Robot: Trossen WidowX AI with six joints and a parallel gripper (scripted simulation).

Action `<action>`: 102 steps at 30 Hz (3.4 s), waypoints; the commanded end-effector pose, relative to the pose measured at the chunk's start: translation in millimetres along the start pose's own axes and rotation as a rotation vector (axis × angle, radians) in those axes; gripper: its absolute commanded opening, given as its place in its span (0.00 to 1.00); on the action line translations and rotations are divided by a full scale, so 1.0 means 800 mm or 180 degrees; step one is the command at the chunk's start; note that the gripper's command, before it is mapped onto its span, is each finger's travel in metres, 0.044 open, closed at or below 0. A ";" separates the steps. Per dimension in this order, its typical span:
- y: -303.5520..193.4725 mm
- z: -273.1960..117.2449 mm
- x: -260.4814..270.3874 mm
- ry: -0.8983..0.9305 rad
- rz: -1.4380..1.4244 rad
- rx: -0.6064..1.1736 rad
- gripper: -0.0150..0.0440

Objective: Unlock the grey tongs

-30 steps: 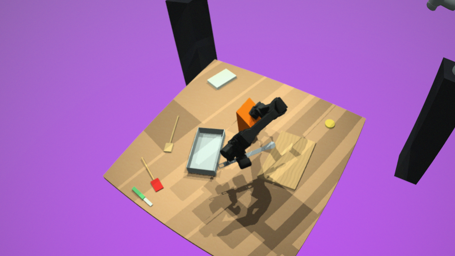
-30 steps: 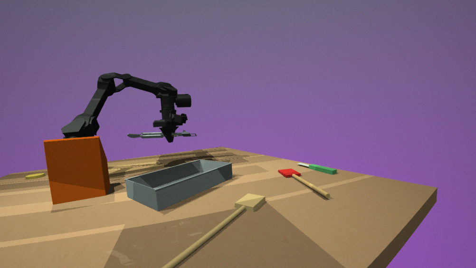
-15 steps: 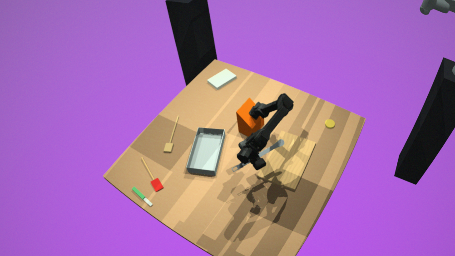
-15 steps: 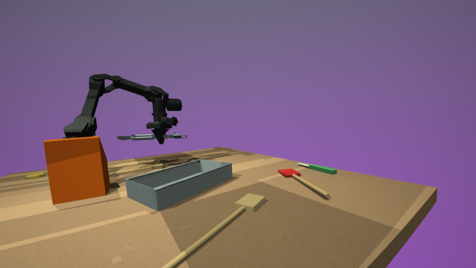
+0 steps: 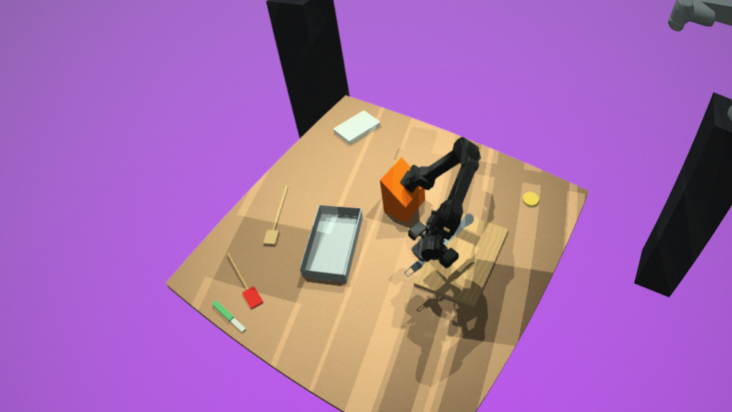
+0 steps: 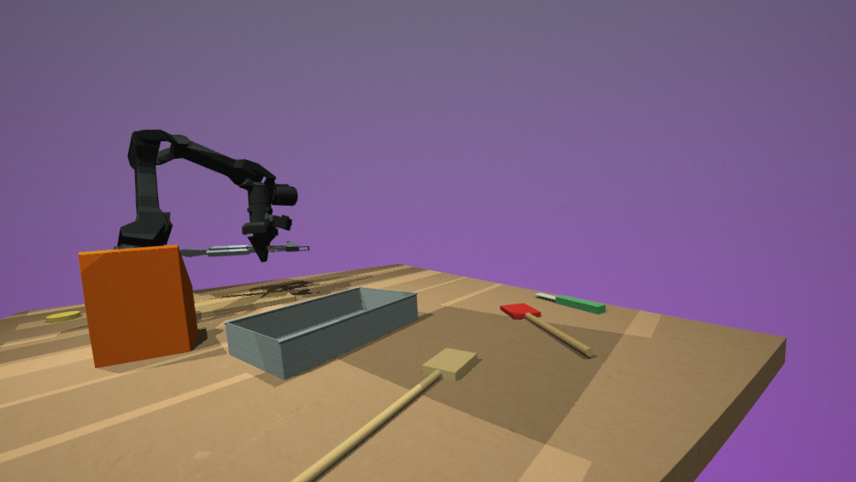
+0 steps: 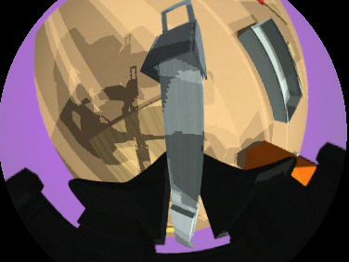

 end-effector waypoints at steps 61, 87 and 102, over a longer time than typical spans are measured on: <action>-0.208 -0.014 -0.037 -0.0221 -0.0918 -0.1082 0.00; -0.231 -0.040 -0.049 0.0514 -0.0889 -0.2235 0.00; -0.244 -0.060 -0.048 0.1217 -0.0861 -0.2530 0.00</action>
Point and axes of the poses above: the point midway between the two fingers, 35 mm back from their tips, its own z axis out along the fingers, its own x axis across the jaws, y = z × x, the point moved 5 cm from there along -z, back along the fingers, and after that the axes turned 11 degrees about z, right-handed, at the moved point
